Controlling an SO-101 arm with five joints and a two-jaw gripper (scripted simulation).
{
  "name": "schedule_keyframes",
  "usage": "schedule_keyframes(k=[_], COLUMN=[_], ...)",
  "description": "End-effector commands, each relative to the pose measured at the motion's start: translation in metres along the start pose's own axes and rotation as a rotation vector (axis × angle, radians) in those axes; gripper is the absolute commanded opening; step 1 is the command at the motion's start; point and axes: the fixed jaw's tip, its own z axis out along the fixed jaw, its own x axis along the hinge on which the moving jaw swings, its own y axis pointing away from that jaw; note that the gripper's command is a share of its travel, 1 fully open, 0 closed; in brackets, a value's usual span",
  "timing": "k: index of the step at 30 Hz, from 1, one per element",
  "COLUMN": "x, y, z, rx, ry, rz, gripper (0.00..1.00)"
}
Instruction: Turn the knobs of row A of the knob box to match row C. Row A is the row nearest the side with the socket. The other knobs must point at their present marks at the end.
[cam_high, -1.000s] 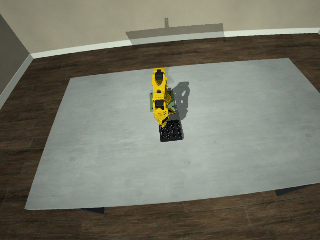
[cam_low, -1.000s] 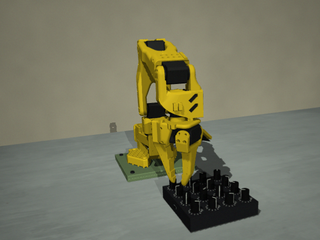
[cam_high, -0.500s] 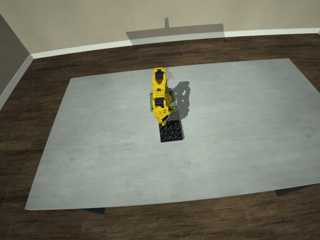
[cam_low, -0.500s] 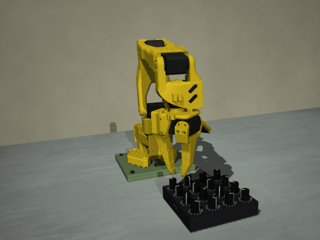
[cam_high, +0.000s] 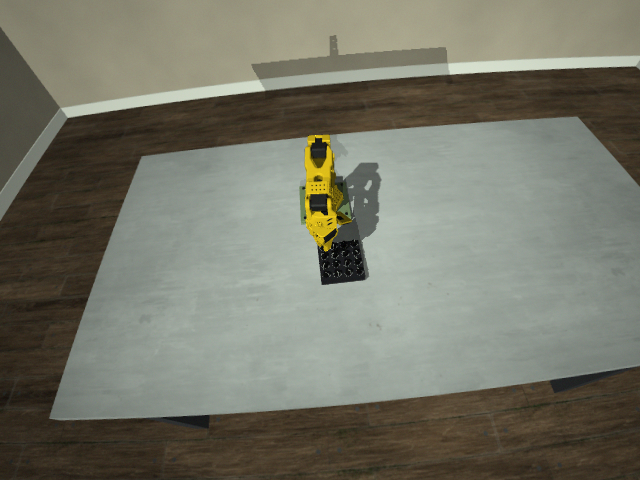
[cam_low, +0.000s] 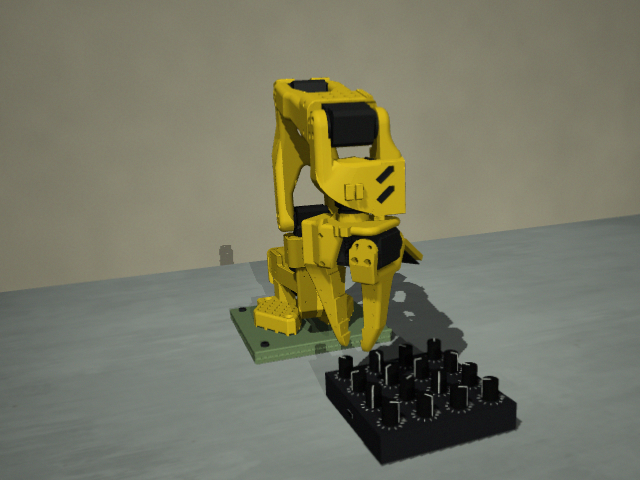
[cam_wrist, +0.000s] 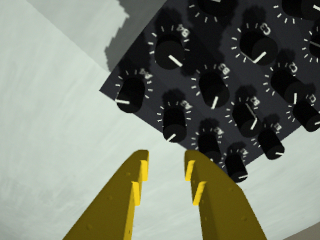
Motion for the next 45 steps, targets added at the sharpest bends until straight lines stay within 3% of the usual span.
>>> schedule_keyframes(k=[1,31,45], x=[0.0005,-0.0041,-0.0006], y=[0.0014,0.0065,0.0090], z=[-0.0040,-0.0083,-0.0098], rx=[0.010,0.010,0.013], ry=[0.007,0.007,0.008], rz=[0.011,0.016,0.129], gripper=[0.08,0.08,0.09])
